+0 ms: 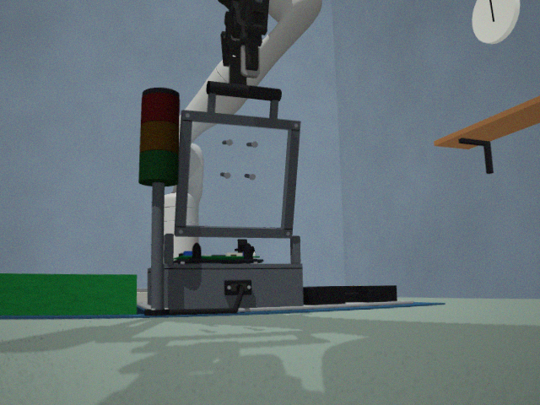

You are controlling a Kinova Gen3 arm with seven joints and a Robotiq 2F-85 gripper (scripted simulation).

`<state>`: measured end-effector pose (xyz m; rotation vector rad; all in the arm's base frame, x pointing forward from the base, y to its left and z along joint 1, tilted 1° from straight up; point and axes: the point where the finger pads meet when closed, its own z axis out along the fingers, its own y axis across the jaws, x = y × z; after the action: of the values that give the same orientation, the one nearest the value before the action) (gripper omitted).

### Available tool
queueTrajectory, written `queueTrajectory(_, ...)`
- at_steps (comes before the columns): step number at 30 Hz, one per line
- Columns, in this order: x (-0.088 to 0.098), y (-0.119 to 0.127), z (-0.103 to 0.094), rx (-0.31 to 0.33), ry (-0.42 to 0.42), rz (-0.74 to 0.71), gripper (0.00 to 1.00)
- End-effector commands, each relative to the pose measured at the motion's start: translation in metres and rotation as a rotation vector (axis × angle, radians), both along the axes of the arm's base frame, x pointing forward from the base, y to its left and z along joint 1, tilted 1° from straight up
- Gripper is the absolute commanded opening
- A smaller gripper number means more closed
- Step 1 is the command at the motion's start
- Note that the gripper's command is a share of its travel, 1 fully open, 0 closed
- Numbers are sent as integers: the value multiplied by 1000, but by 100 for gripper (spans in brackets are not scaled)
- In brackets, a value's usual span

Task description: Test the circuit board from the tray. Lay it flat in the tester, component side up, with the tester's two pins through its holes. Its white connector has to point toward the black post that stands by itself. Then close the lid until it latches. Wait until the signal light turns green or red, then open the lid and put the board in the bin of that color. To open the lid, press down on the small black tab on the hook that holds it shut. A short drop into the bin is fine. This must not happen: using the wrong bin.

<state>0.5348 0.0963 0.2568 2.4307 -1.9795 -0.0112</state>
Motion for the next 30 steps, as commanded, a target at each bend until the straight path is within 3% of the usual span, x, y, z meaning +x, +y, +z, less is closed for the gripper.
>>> queueTrajectory(1, -2, 1, -8, -1, 5, -1, 50)
queueTrajectory(8, -2, 1, -18, -1, 5, -1, 50)
queueTrajectory(29, -2, 1, -18, -1, 5, -1, 50)
queueTrajectory(30, -2, 1, -18, -1, 5, -1, 0)
